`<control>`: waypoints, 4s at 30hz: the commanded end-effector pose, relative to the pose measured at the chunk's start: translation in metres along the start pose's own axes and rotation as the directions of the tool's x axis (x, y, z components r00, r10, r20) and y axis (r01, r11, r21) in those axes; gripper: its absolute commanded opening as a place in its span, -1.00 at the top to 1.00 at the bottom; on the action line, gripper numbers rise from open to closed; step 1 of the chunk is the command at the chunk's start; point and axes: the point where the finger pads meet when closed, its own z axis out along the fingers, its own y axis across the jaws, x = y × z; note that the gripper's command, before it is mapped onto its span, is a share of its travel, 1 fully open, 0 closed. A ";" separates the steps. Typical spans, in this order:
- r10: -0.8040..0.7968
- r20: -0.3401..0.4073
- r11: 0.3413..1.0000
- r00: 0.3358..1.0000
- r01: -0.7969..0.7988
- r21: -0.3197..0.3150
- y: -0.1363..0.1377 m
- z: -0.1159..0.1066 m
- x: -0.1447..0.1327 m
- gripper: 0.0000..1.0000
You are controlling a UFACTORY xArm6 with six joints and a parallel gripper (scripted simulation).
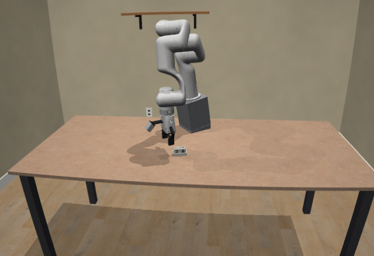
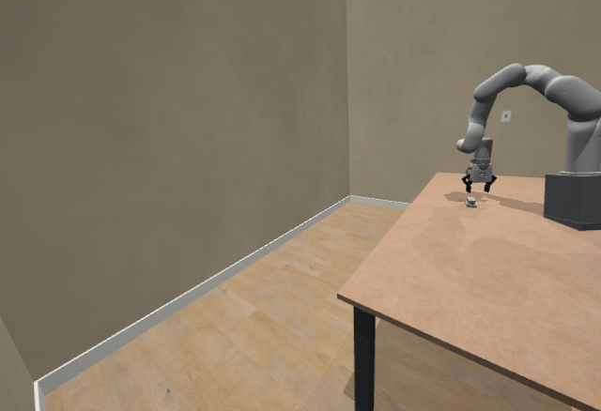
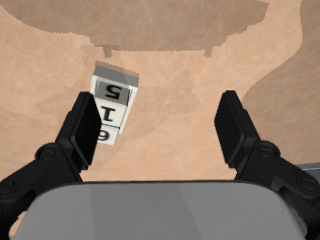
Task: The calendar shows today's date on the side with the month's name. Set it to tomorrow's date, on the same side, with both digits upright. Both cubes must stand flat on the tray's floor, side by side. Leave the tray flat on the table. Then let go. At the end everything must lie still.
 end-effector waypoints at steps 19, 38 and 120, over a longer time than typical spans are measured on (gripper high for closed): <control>0.000 -0.002 1.000 1.000 0.000 0.002 -0.001 -0.051 0.001 -1.00; 0.002 -0.002 1.000 1.000 -0.002 0.002 -0.001 -0.061 0.001 -1.00; 0.357 -0.001 0.934 0.934 -0.357 0.002 -0.045 -0.021 -0.029 0.05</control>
